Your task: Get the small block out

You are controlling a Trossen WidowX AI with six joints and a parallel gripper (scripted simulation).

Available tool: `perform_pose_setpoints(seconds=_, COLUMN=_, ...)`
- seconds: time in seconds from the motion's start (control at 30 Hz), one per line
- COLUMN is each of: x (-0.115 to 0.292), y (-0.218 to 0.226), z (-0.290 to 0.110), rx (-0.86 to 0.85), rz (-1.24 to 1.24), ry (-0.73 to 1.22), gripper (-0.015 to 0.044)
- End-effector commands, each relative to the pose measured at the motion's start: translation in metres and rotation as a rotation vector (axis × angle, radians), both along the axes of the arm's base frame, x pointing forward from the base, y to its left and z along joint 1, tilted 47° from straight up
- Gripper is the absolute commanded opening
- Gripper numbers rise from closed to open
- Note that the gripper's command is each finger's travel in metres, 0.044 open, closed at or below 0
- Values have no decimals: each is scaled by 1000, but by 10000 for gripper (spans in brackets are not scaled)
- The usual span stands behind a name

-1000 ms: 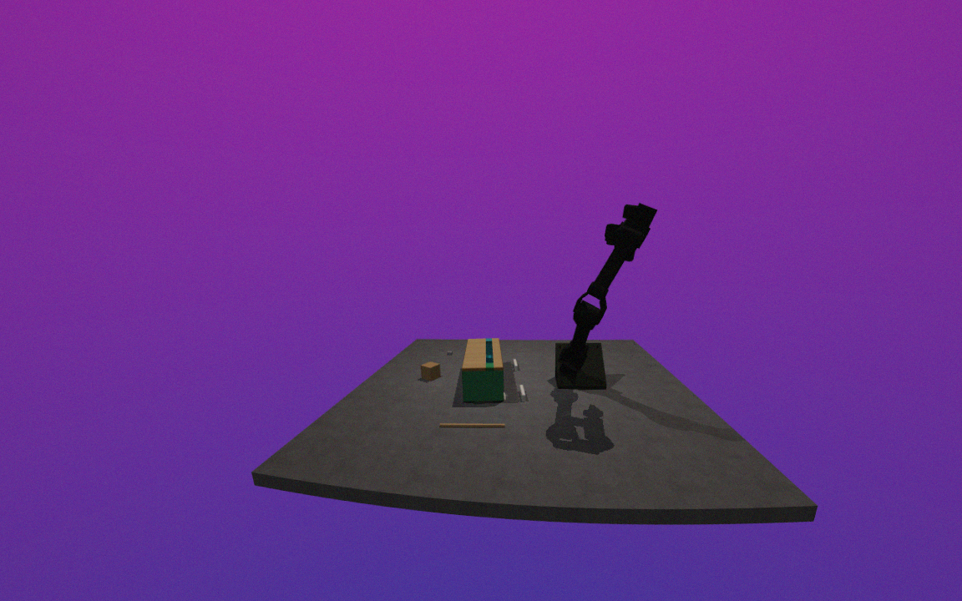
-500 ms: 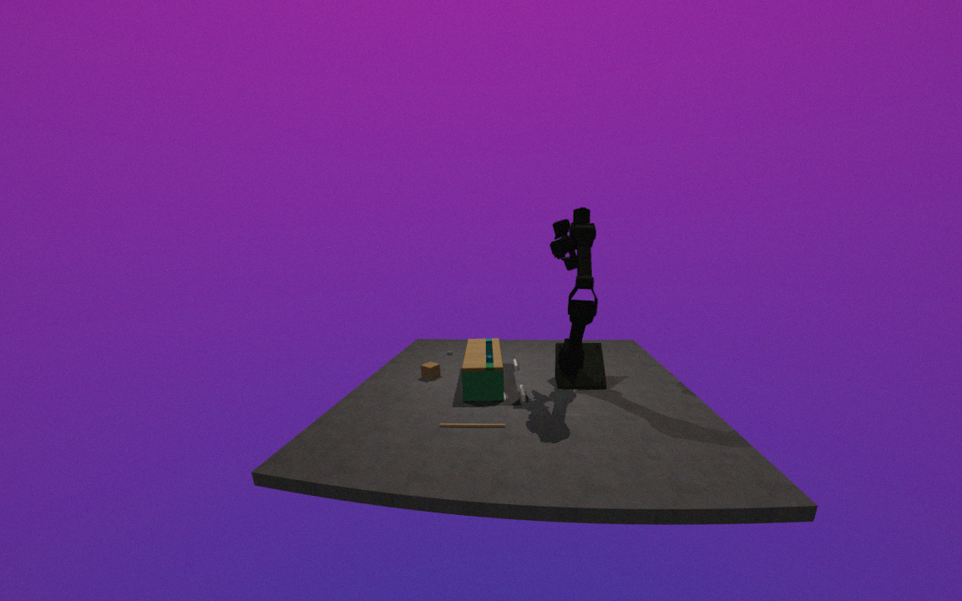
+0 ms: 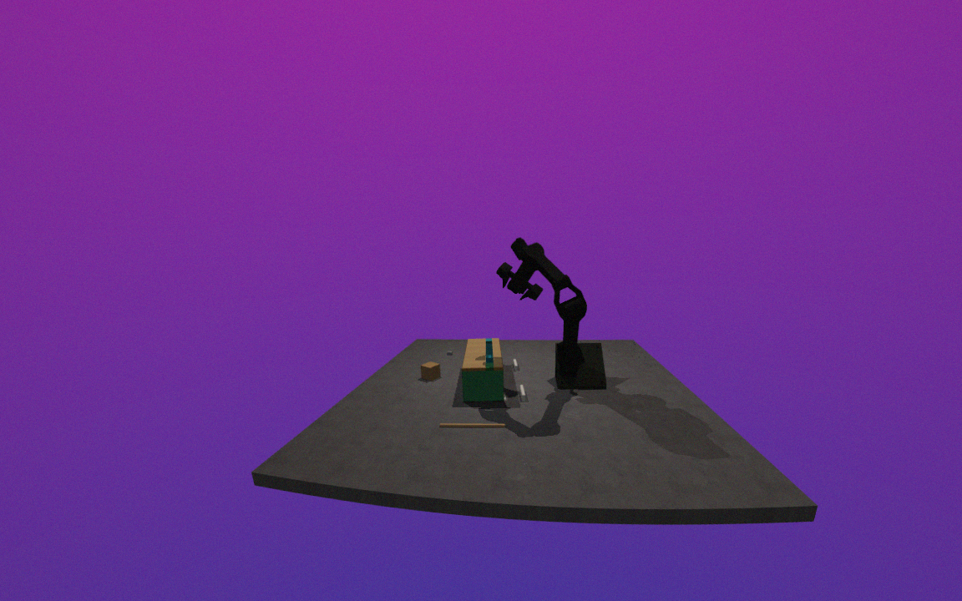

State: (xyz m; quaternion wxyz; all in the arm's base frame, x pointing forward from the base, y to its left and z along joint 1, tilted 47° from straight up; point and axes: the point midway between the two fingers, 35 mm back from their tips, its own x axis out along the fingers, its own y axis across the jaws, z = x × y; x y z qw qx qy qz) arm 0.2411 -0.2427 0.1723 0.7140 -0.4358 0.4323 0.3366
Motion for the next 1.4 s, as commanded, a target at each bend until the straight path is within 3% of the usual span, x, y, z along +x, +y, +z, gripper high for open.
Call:
perform_pose_setpoints(seconds=0.0, x=25, y=64, z=-27, rx=86, rz=228, ry=60, gripper=400)
perform_pose_setpoints(seconds=0.3, x=26, y=190, z=-70, rx=226, rz=666, ry=213, gripper=400)
perform_pose_setpoints(seconds=1.37, x=28, y=216, z=-99, rx=227, rz=673, ry=215, gripper=400)
